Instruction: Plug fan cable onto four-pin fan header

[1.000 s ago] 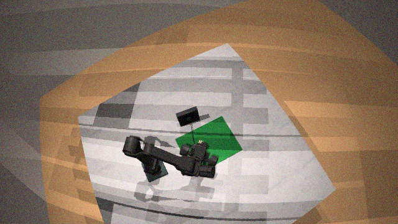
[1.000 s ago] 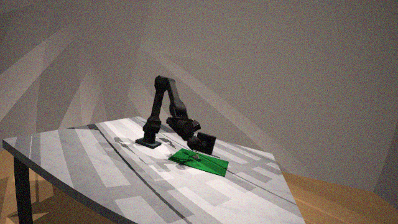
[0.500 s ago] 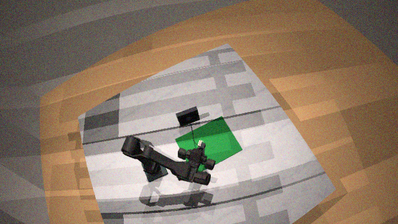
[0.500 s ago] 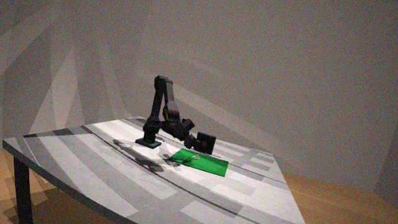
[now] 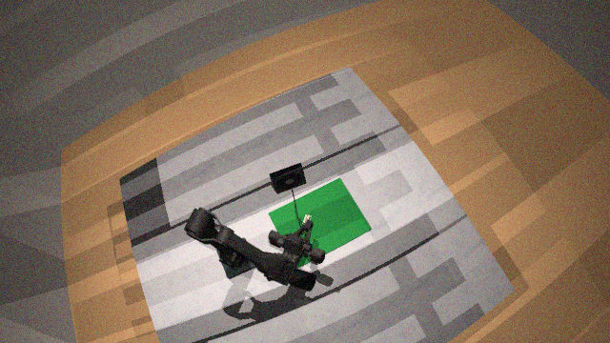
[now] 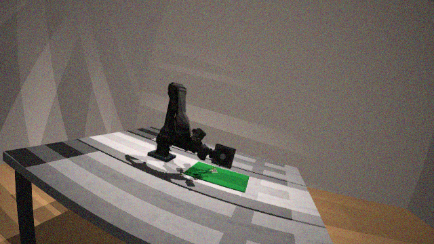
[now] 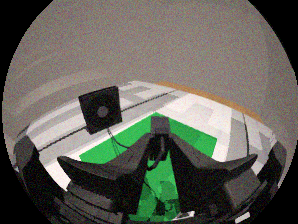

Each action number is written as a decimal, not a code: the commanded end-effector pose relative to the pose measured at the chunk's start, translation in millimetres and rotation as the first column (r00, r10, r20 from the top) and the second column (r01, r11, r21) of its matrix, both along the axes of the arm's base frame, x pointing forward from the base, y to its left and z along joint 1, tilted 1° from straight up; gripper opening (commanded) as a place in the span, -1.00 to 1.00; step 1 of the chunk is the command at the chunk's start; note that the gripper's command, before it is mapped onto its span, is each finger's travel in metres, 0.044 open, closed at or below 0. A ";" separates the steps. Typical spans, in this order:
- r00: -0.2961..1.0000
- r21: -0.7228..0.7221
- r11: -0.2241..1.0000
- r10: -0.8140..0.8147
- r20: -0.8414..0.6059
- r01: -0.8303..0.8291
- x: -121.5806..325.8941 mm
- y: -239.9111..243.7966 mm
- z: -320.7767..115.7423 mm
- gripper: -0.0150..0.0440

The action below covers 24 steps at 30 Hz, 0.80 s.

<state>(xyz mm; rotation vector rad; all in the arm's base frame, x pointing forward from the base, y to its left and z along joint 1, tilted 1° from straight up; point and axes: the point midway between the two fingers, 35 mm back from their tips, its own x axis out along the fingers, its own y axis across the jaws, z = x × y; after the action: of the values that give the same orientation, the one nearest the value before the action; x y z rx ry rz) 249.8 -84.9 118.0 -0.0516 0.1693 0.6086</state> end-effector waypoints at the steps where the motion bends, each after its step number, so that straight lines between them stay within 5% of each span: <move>1: 1.000 0.001 1.000 0.000 0.006 0.000 -0.7 0.7 2.3 -0.49; 24: 1.000 0.002 1.000 0.002 -0.007 -0.002 -0.6 1.5 7.0 -0.49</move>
<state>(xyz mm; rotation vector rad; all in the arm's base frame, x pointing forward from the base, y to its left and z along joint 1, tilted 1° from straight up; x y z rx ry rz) 248.9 -82.8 124.2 -0.0461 0.1763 0.6114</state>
